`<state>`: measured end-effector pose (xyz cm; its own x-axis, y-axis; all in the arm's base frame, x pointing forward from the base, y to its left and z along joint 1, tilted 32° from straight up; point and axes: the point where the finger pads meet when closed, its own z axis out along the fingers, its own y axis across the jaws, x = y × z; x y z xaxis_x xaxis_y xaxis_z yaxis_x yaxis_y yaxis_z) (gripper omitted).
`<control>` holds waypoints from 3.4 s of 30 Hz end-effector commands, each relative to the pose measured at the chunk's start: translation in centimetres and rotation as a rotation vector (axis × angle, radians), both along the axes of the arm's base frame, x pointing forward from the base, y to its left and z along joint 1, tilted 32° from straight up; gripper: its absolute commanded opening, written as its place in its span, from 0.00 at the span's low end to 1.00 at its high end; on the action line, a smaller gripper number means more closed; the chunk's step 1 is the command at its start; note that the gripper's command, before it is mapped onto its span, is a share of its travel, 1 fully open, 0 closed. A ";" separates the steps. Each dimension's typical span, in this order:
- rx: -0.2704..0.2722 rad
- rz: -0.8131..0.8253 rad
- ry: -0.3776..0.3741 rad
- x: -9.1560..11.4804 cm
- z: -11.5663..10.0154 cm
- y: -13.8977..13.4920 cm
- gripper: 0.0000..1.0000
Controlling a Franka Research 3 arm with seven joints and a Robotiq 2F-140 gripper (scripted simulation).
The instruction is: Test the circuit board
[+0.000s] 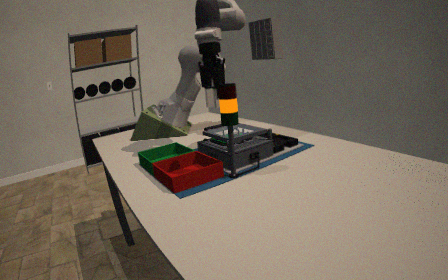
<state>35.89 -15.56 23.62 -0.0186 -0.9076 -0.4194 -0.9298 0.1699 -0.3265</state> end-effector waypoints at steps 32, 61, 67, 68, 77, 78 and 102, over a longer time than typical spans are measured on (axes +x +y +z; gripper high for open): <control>0.019 -0.002 0.024 -0.9 0.8 0.2 1.00; 0.019 -0.002 0.024 -0.9 0.8 0.2 1.00; 0.019 -0.002 0.024 -0.9 0.8 0.2 0.00; 0.019 -0.002 0.024 -0.9 0.8 0.2 0.00; 0.019 -0.002 0.024 -0.9 0.8 0.2 0.00; 0.019 -0.002 0.024 -0.9 0.8 0.2 0.00; 0.019 -0.002 0.024 -0.9 0.8 0.2 0.00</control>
